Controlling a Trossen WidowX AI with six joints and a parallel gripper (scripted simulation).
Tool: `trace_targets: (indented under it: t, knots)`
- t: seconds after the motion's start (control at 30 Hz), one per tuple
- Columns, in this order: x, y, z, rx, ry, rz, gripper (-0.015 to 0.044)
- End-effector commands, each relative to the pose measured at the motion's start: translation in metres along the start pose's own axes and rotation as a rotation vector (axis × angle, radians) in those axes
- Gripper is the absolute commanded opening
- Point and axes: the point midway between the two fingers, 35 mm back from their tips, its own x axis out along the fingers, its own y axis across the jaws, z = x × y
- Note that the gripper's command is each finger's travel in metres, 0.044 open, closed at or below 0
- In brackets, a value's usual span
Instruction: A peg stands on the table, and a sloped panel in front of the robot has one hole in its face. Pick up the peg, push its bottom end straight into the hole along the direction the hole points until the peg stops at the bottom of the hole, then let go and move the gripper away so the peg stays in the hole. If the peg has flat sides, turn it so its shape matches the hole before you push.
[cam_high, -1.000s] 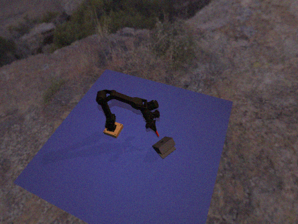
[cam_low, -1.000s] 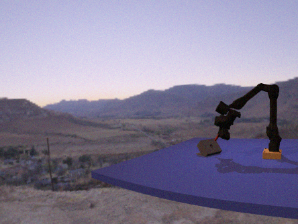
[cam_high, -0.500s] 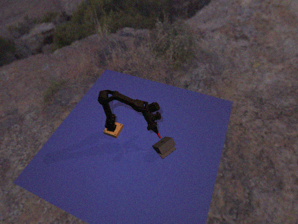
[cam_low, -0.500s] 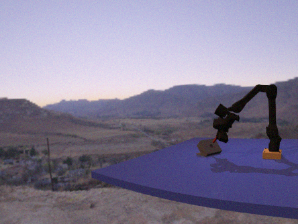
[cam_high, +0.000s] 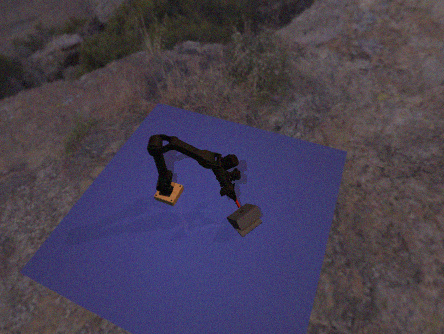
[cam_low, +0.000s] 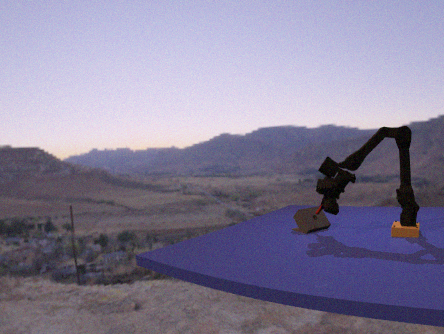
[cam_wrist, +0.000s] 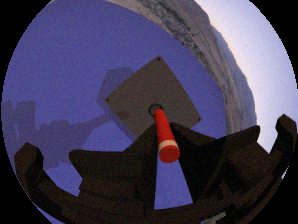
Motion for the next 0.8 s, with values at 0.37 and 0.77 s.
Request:
trace_targets:
  t: [0.37, 0.77]
  knots:
    - [0.018, 0.001, -0.002, -0.002, 0.003, 0.003, 0.0]
    - [0.015, 0.0, 0.0, 0.003, 0.0, -0.001, 0.0]
